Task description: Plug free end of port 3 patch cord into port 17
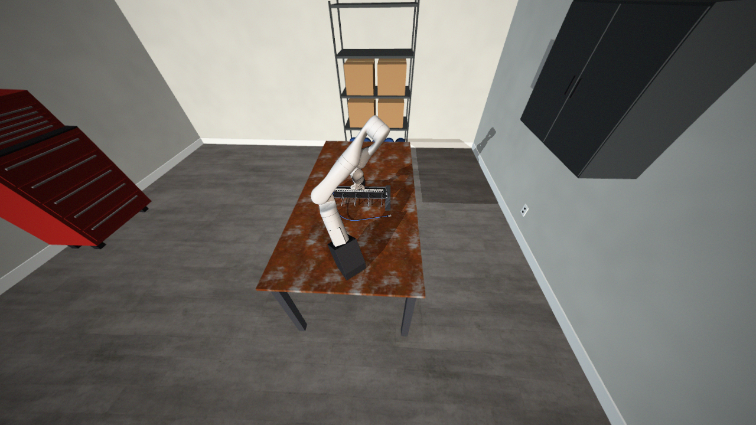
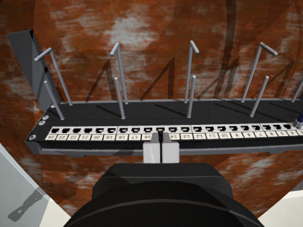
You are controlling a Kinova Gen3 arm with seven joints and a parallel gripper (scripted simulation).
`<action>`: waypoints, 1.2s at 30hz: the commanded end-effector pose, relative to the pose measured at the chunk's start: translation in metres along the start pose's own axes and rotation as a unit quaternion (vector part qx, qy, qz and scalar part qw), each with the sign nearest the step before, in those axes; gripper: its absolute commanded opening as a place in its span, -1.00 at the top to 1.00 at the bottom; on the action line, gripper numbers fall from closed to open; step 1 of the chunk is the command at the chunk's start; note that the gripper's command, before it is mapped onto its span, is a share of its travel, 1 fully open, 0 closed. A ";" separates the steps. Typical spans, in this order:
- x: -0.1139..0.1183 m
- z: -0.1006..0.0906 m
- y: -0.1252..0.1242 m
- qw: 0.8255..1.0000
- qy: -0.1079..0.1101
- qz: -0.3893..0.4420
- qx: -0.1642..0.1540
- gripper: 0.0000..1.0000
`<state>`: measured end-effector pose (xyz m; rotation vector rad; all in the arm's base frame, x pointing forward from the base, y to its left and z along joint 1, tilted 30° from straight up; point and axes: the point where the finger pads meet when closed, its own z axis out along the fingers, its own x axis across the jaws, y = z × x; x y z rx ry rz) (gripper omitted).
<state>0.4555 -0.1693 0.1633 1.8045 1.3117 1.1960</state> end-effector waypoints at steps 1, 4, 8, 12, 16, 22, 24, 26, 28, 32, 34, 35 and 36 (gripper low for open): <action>-0.005 -0.010 0.001 1.000 -0.006 0.000 -0.002 1.00; -0.005 -0.013 0.001 1.000 -0.006 0.000 -0.002 1.00; -0.005 -0.030 0.001 1.000 -0.006 0.000 -0.002 1.00; -0.005 -0.048 0.001 1.000 -0.006 0.000 -0.002 1.00; -0.004 -0.067 0.001 1.000 -0.006 0.000 -0.002 1.00; -0.004 -0.083 0.001 1.000 -0.004 0.002 0.000 1.00; -0.004 -0.089 0.001 1.000 -0.002 0.002 0.001 1.00; -0.004 -0.096 0.001 1.000 -0.001 0.003 0.002 1.00; -0.004 -0.102 0.001 1.000 0.000 0.003 0.003 1.00; -0.004 -0.113 0.001 1.000 0.002 0.002 0.004 1.00; -0.004 -0.118 0.001 1.000 0.002 0.002 0.004 1.00; -0.004 -0.120 0.001 1.000 0.002 0.002 0.004 1.00; -0.004 -0.120 0.001 1.000 0.002 0.002 0.004 1.00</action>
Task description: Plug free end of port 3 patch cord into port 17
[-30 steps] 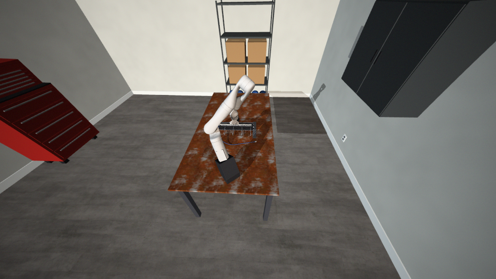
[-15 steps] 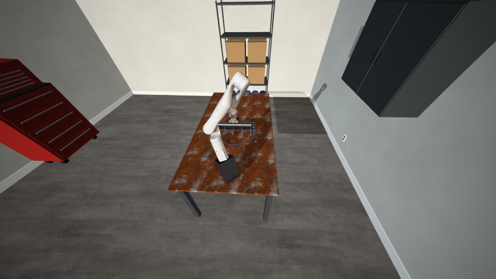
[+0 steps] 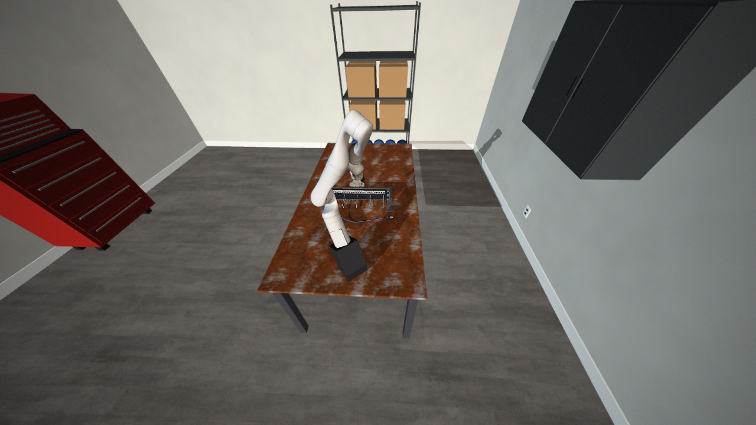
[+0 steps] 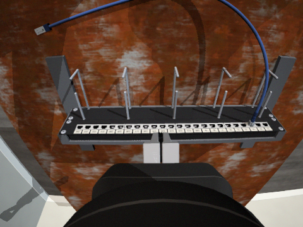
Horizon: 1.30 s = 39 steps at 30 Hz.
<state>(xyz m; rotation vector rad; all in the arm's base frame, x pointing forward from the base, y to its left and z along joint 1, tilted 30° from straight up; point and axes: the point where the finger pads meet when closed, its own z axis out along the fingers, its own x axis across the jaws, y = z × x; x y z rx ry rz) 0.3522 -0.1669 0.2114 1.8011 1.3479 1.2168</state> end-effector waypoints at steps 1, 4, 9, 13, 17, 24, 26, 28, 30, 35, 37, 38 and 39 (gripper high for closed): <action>-0.010 -0.006 0.002 1.000 -0.013 0.005 -0.005 1.00; -0.010 -0.011 0.002 1.000 -0.012 0.005 -0.005 1.00; -0.010 -0.016 0.002 1.000 -0.012 0.005 -0.005 1.00; -0.010 -0.017 0.002 1.000 -0.012 0.005 -0.005 1.00; -0.010 -0.017 0.002 1.000 -0.012 0.005 -0.005 1.00; -0.018 -0.018 0.002 1.000 -0.020 0.003 -0.009 1.00; -0.022 -0.018 0.002 1.000 -0.021 0.002 -0.011 1.00; -0.028 -0.018 0.002 1.000 -0.021 0.002 -0.011 1.00; -0.035 -0.018 0.002 1.000 -0.021 0.002 -0.011 1.00; -0.049 -0.019 0.002 1.000 -0.021 0.002 -0.011 1.00; -0.058 -0.019 0.001 1.000 -0.021 0.002 -0.011 1.00; -0.063 -0.019 0.001 1.000 -0.021 0.002 -0.011 1.00; -0.069 -0.020 0.001 1.000 -0.021 0.002 -0.011 1.00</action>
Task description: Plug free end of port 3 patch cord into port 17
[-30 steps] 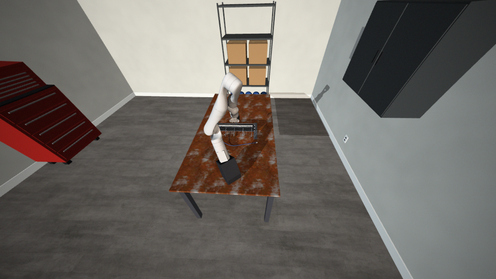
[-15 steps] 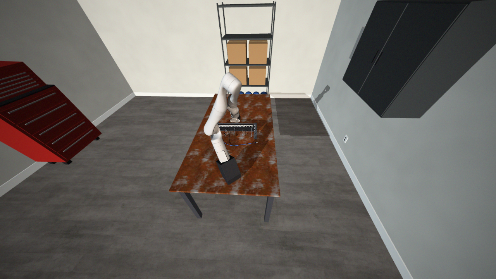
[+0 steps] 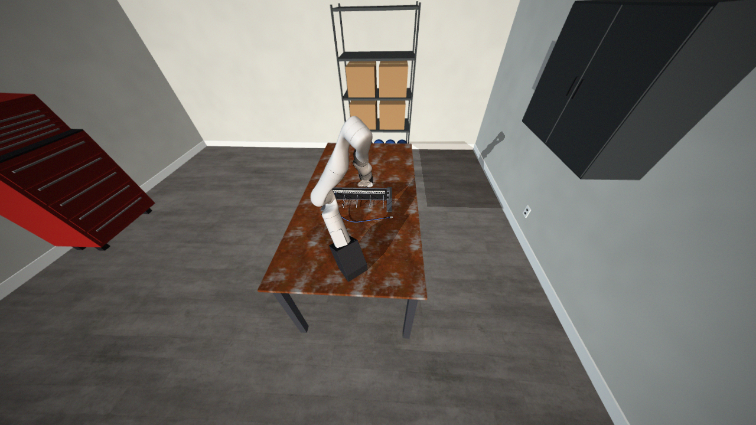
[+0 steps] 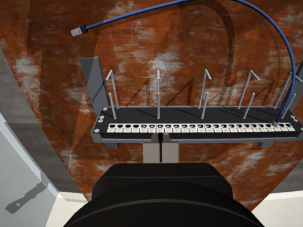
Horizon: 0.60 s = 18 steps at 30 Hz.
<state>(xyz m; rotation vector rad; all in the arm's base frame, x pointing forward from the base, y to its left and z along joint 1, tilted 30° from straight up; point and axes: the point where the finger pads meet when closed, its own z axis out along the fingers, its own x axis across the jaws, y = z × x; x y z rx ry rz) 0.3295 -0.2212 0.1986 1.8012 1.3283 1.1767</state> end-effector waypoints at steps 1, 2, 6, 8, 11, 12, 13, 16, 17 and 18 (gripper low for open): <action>-0.017 0.000 0.004 1.000 -0.003 0.007 -0.007 1.00; -0.021 0.000 0.004 1.000 -0.003 0.007 -0.007 1.00; -0.038 0.000 0.004 1.000 -0.003 0.007 -0.007 1.00; -0.045 0.000 0.004 1.000 -0.003 0.007 -0.007 1.00; -0.050 0.000 0.003 1.000 -0.003 0.007 -0.007 1.00; -0.050 0.000 0.003 1.000 -0.003 0.007 -0.007 1.00; -0.050 0.000 0.003 1.000 -0.003 0.007 -0.007 1.00; -0.053 0.000 0.003 1.000 -0.003 0.007 -0.007 1.00; -0.053 0.000 0.003 1.000 -0.003 0.007 -0.007 1.00; -0.053 0.000 0.003 1.000 -0.003 0.007 -0.007 1.00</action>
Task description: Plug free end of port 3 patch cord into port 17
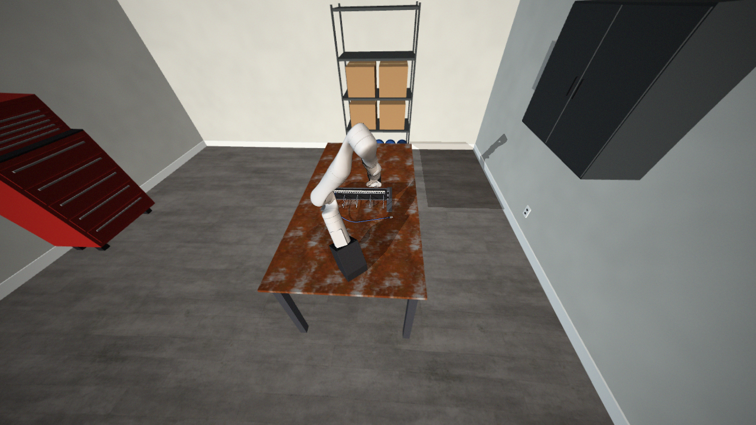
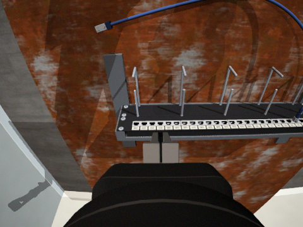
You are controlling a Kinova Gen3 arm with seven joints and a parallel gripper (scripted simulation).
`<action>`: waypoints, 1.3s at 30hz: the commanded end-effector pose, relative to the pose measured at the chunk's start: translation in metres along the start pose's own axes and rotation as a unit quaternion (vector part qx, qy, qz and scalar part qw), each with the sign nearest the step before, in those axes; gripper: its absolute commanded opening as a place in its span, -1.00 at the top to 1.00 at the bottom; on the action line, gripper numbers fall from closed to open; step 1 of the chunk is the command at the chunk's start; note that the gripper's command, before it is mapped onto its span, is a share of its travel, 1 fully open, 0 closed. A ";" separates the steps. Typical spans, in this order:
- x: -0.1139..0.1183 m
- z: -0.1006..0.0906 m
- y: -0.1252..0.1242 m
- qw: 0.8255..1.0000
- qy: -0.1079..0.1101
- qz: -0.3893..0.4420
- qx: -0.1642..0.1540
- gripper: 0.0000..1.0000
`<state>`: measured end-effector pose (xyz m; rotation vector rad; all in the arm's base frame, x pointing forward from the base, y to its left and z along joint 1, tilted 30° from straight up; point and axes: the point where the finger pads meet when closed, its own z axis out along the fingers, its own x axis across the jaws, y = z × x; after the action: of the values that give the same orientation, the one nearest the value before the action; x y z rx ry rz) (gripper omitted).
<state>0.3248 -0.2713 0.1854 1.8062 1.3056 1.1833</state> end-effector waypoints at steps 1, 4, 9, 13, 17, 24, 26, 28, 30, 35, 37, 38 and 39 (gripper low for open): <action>-0.001 0.000 0.001 1.000 0.000 0.001 -0.001 1.00; -0.001 0.001 0.001 1.000 0.000 0.001 -0.001 1.00; -0.001 0.008 0.001 1.000 0.000 0.001 -0.001 1.00; -0.001 0.014 0.001 1.000 0.000 0.001 -0.001 1.00; -0.001 0.030 0.001 1.000 0.000 0.001 -0.001 1.00; -0.001 0.070 0.001 1.000 0.000 0.001 -0.001 1.00; -0.001 0.083 0.001 1.000 0.000 0.001 -0.001 1.00; -0.001 0.089 0.001 1.000 0.000 0.001 -0.001 1.00; -0.001 0.095 0.001 1.000 0.000 0.001 -0.001 1.00; -0.001 0.121 0.001 1.000 0.000 0.001 -0.001 1.00; -0.001 0.129 0.001 1.000 0.000 0.001 -0.001 1.00; -0.001 0.132 0.001 1.000 0.000 0.001 -0.001 1.00; -0.001 0.134 0.001 1.000 0.000 0.001 -0.001 1.00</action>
<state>0.4355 -0.2803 0.1325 1.8153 1.2794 1.1650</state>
